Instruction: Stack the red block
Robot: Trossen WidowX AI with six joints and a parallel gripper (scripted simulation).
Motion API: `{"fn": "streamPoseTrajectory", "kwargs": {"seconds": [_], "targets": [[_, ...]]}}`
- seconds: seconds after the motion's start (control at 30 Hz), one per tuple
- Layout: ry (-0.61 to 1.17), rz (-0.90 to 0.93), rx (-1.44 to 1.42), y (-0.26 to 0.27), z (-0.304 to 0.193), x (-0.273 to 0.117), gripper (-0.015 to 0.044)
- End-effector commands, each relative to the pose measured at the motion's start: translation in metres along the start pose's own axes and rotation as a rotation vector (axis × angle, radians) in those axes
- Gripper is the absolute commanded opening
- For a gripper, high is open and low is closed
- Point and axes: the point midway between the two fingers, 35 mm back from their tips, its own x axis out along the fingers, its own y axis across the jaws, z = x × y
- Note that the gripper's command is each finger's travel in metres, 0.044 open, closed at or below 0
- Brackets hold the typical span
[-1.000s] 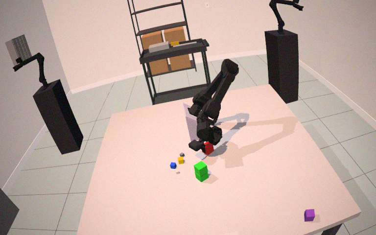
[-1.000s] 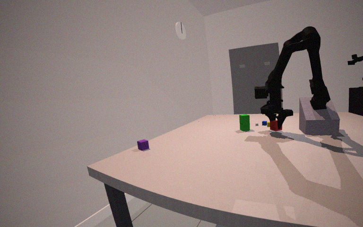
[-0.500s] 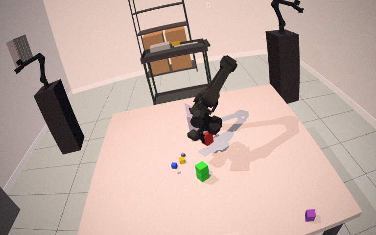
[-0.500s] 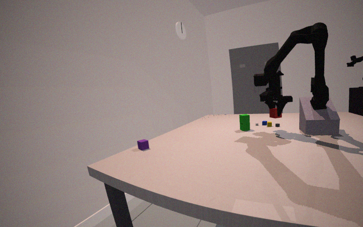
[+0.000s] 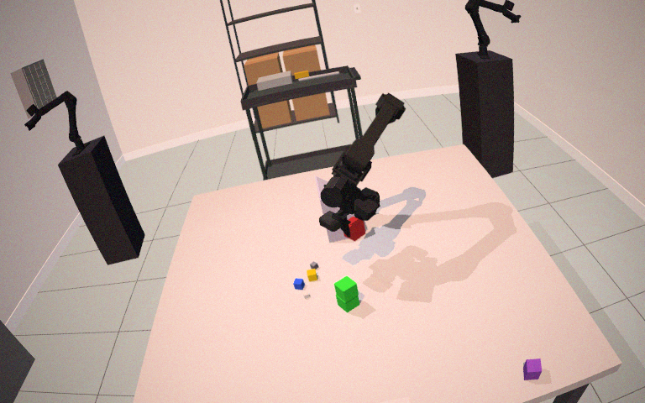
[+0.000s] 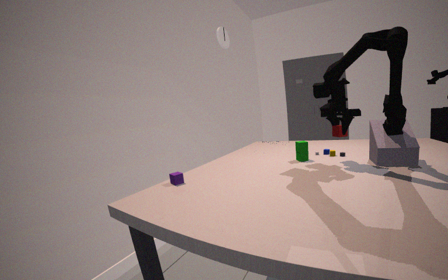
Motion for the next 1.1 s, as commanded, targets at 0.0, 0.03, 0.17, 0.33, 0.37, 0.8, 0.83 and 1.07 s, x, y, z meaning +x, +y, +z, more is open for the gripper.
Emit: {"fn": "streamPoseTrajectory", "kwargs": {"seconds": [0.0, 0.03, 0.17, 0.33, 0.37, 0.8, 0.83, 1.07], "targets": [[0.003, -0.003, -0.005, -0.003, 0.002, -0.003, 0.0000], [0.003, -0.004, -0.005, -0.005, 0.004, -0.004, 0.0000], [0.003, -0.004, -0.006, -0.017, 0.015, -0.007, 0.0000], [0.002, -0.005, -0.007, -0.032, 0.028, -0.011, 0.0000], [0.002, -0.006, -0.007, -0.035, 0.031, -0.012, 0.0000], [0.000, -0.008, -0.009, -0.075, 0.063, -0.015, 0.0000], [0.000, -0.008, -0.009, -0.078, 0.065, -0.015, 0.0000], [-0.001, -0.010, -0.011, -0.099, 0.080, -0.014, 0.0000]]}}
